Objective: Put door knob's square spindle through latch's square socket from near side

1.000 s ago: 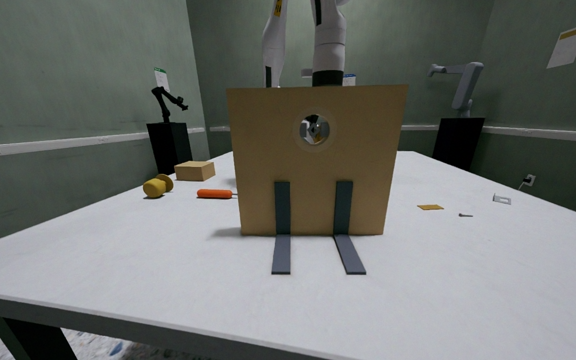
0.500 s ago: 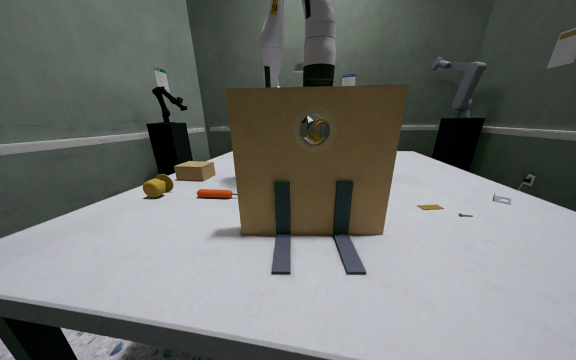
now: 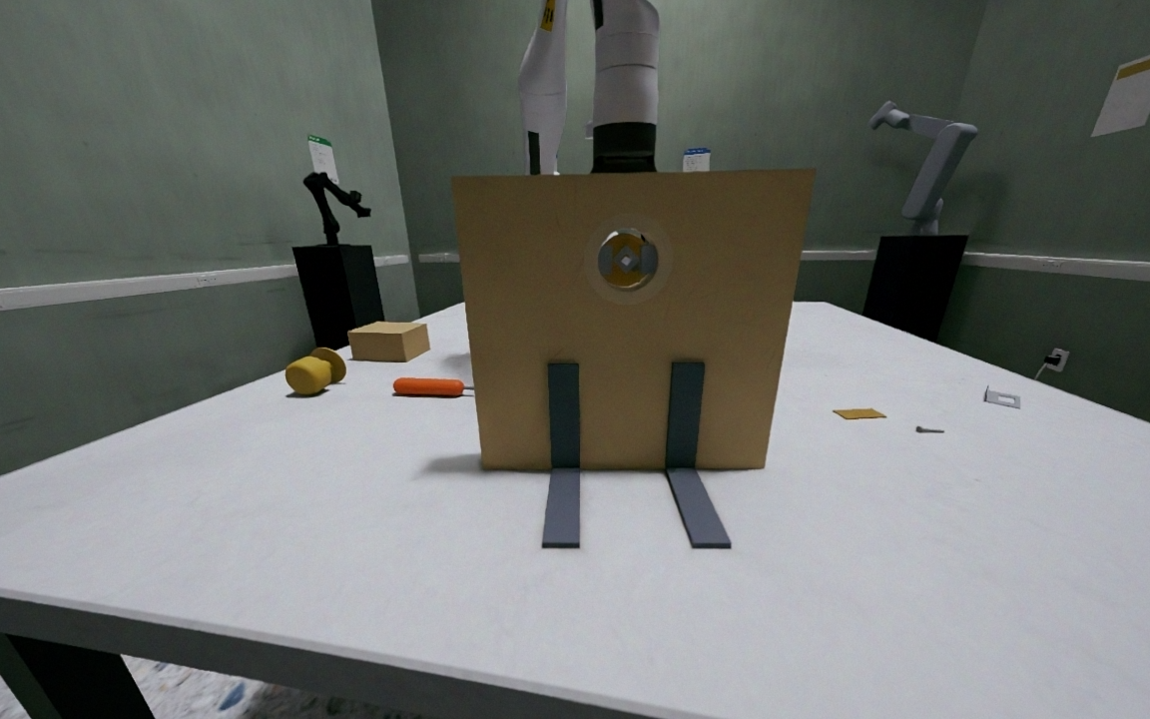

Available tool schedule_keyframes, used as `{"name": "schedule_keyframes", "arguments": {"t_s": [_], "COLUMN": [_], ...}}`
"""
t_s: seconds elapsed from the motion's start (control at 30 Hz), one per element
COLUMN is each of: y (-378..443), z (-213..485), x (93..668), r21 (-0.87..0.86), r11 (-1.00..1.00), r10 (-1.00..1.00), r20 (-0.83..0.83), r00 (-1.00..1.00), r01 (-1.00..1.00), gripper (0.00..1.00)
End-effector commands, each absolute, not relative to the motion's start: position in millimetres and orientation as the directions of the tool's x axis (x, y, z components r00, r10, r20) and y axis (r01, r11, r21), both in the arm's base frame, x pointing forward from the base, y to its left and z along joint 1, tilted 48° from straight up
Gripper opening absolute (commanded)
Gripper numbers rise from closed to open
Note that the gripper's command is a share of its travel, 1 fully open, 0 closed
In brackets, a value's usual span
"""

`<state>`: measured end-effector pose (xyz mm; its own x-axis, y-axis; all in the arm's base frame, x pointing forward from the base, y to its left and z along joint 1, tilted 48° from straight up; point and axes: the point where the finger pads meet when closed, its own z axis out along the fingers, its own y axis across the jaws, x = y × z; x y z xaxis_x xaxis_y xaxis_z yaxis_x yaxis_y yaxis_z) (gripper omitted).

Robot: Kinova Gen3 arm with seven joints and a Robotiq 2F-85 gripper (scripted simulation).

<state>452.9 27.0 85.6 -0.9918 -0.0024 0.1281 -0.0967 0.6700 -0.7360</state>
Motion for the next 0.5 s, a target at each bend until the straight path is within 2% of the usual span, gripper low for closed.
{"name": "schedule_keyframes", "arguments": {"t_s": [0.0, 0.47], "y": [27.0, 25.7], "z": [96.5, 101.7], "x": [456.5, 457.4], "r21": [-0.732, -0.732], "r11": [0.675, 0.675], "r10": [-0.004, -0.004], "r20": [0.120, 0.120], "r00": [-0.993, -0.993], "r01": [-0.091, -0.091], "gripper": [0.63, 0.63]}}
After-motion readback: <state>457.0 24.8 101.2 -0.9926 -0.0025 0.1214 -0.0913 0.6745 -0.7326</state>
